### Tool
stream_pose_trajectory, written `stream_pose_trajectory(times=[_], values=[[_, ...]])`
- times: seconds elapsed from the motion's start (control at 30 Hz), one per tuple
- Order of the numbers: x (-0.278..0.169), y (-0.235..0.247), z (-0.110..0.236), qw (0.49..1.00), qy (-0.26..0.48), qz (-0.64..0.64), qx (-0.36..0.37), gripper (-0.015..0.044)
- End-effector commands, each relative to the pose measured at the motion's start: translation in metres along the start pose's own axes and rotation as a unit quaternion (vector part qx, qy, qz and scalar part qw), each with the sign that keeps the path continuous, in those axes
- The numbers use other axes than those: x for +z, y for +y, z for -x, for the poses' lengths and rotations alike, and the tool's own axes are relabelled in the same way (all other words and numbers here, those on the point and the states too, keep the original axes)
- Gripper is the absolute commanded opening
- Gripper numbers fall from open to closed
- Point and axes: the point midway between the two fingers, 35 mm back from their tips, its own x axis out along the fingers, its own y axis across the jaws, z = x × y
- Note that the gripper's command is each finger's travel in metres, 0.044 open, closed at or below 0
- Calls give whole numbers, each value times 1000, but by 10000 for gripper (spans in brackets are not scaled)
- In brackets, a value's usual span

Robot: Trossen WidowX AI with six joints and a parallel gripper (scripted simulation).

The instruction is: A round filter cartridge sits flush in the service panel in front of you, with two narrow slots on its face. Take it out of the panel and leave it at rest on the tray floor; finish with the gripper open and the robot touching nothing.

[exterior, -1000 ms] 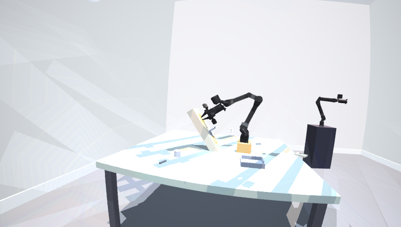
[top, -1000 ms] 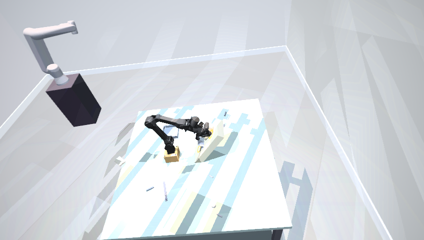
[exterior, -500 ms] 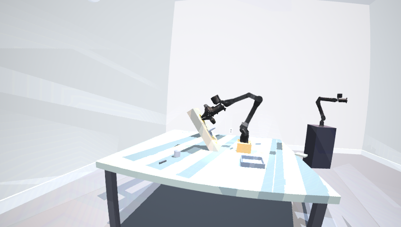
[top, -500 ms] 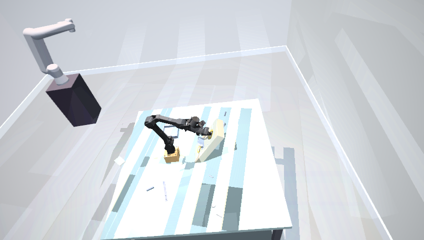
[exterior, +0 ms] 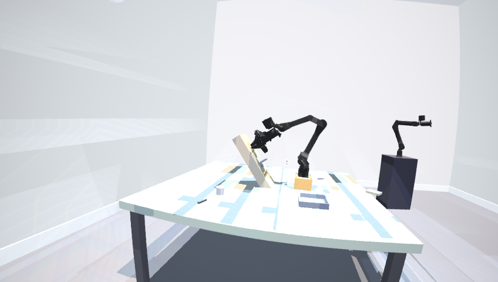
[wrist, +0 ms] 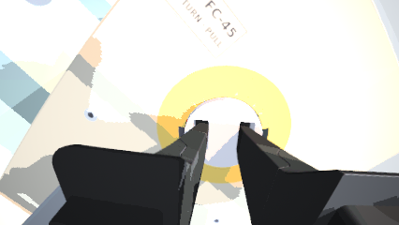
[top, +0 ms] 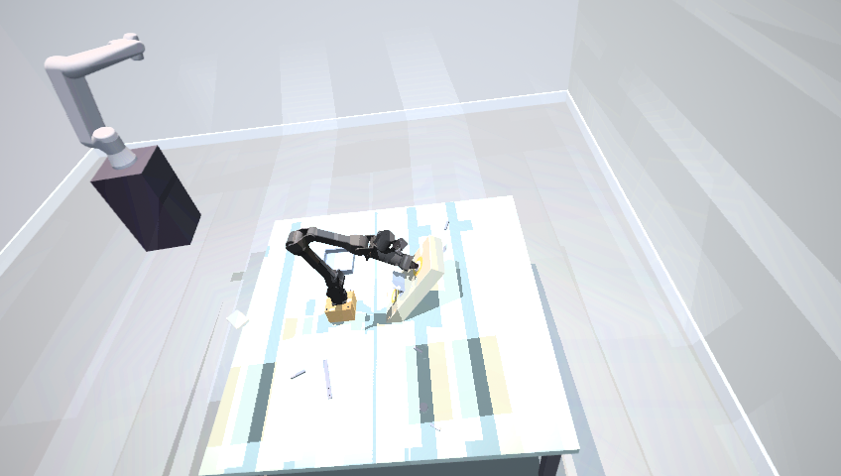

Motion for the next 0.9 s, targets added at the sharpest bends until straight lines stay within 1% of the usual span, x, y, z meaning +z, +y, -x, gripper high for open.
stream_pose_trajectory(times=[0.0, 0.37, 0.53, 0.87], values=[[1, -2, 19, 1000, 0, 1, -3, 0], [-1, 0, 64, 1000, 1, 22, -2, 0], [-3, 2, 64, 1000, 1, 22, -2, 0], [-27, 25, 61, 1000, 2, 22, -2, 0]])
